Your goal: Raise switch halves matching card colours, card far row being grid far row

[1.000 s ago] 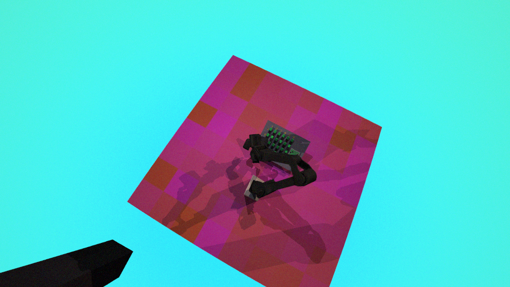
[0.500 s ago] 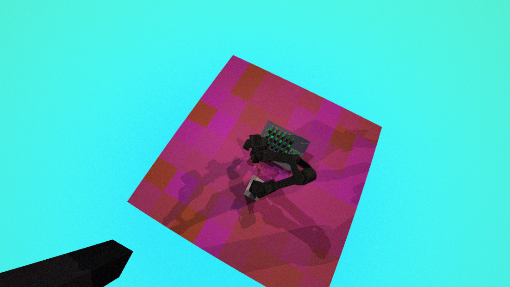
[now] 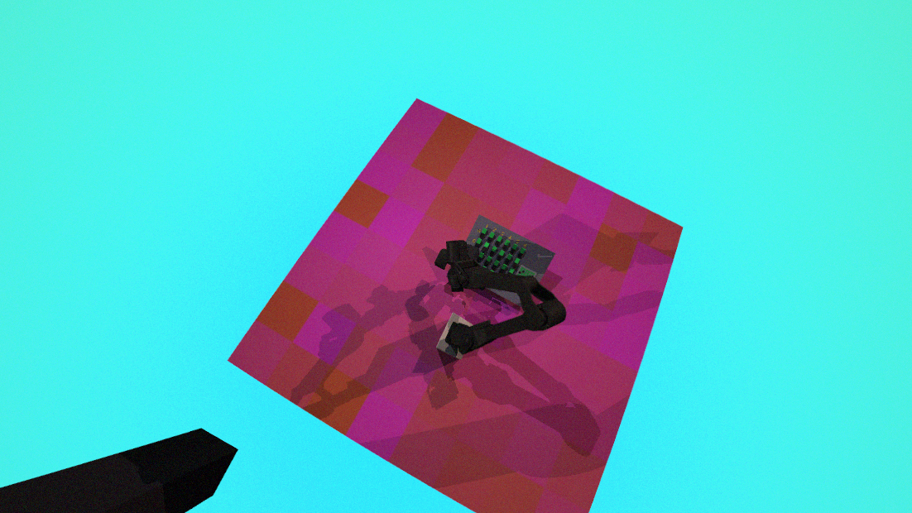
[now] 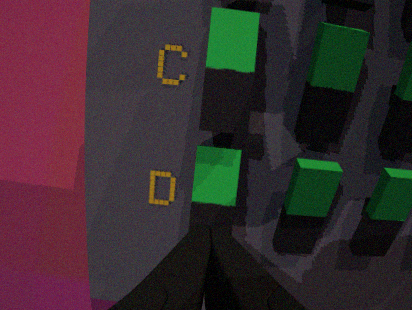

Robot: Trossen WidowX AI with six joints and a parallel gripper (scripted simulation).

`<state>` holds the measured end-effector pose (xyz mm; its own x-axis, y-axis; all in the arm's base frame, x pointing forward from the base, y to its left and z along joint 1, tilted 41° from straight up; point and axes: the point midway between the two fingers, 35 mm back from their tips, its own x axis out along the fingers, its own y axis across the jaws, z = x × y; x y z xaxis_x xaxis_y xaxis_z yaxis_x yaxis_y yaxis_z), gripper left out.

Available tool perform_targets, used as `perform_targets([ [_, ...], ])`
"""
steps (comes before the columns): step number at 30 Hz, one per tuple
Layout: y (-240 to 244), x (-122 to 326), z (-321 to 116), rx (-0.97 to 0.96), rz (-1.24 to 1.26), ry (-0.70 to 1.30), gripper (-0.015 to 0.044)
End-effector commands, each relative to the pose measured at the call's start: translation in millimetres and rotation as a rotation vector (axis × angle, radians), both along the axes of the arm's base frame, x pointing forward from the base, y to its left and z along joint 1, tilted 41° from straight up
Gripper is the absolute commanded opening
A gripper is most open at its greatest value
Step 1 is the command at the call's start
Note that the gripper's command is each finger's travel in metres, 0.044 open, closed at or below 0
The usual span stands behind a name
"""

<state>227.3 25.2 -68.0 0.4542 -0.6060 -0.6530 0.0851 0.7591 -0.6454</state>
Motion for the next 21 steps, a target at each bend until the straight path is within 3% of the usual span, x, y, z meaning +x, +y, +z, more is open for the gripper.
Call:
perform_targets([
  [1,-1.0,-0.1,-0.2,-0.006,0.002,0.002,0.0000],
  [21,-2.7,1.0,-1.9,-0.006,0.002,0.002,0.0000],
])
